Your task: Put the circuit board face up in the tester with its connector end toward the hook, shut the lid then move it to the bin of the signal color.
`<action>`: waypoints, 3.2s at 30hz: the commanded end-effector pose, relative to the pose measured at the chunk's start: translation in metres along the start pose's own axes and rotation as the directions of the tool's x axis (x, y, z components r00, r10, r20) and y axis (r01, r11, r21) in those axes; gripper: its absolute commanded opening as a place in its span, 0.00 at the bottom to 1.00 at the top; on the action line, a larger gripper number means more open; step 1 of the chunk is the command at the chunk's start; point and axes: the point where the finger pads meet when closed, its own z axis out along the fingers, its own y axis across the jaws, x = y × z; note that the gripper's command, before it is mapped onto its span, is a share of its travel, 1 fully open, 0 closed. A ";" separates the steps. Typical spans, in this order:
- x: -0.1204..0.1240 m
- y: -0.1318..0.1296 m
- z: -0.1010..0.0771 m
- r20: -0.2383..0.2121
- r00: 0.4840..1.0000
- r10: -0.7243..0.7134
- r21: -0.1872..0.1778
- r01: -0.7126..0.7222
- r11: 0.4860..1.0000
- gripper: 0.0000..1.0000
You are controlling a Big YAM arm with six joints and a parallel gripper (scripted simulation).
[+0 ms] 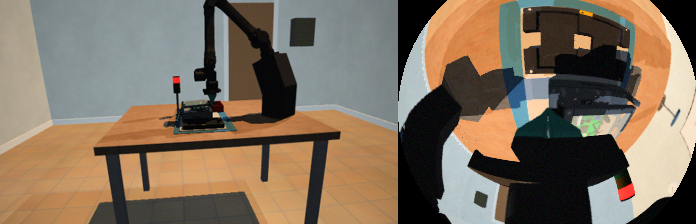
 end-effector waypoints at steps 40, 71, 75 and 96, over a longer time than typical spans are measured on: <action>-0.003 0.001 -0.062 0.001 1.000 0.004 -0.011 -0.004 1.000 0.00; -0.002 -0.010 -0.069 0.008 1.000 0.014 0.019 -0.014 1.000 0.26; -0.002 -0.010 -0.069 0.008 1.000 0.014 0.019 -0.014 1.000 0.26; 0.014 -0.011 -0.071 0.010 1.000 0.021 0.031 -0.022 0.999 0.26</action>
